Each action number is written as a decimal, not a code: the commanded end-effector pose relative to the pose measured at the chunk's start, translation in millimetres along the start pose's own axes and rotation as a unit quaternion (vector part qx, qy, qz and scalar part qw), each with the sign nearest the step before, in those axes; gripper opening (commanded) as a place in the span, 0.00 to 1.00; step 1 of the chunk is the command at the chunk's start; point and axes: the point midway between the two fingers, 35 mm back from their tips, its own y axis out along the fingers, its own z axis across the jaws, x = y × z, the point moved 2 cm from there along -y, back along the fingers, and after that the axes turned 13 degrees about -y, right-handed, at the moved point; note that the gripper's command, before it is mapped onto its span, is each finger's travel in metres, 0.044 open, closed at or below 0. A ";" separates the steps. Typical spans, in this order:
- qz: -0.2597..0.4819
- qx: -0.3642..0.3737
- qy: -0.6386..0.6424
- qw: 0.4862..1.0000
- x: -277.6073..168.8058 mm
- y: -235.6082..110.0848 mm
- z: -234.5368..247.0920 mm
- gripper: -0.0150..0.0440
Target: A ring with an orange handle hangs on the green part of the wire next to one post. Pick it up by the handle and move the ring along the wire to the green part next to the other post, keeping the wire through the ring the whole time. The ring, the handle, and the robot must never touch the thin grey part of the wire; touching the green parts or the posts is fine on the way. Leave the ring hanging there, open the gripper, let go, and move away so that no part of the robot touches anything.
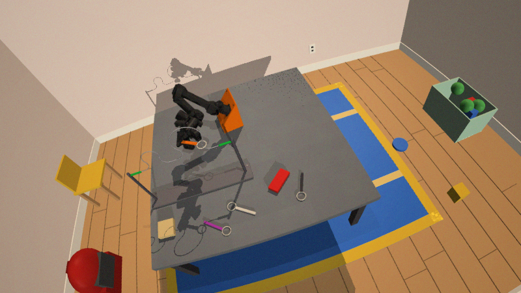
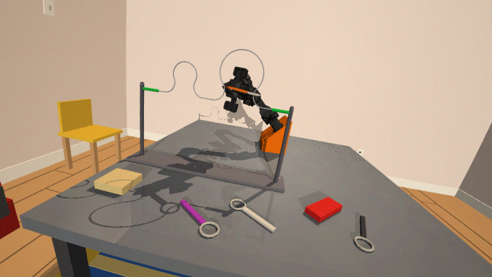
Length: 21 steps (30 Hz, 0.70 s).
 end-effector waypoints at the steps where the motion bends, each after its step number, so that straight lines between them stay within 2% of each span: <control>1: -0.001 0.028 0.044 0.999 6.0 -2.6 15.1 0.00; 10: -0.001 0.083 0.141 0.987 18.7 -10.0 42.3 0.00; 21: -0.036 0.126 0.261 0.956 40.2 -12.6 73.5 0.00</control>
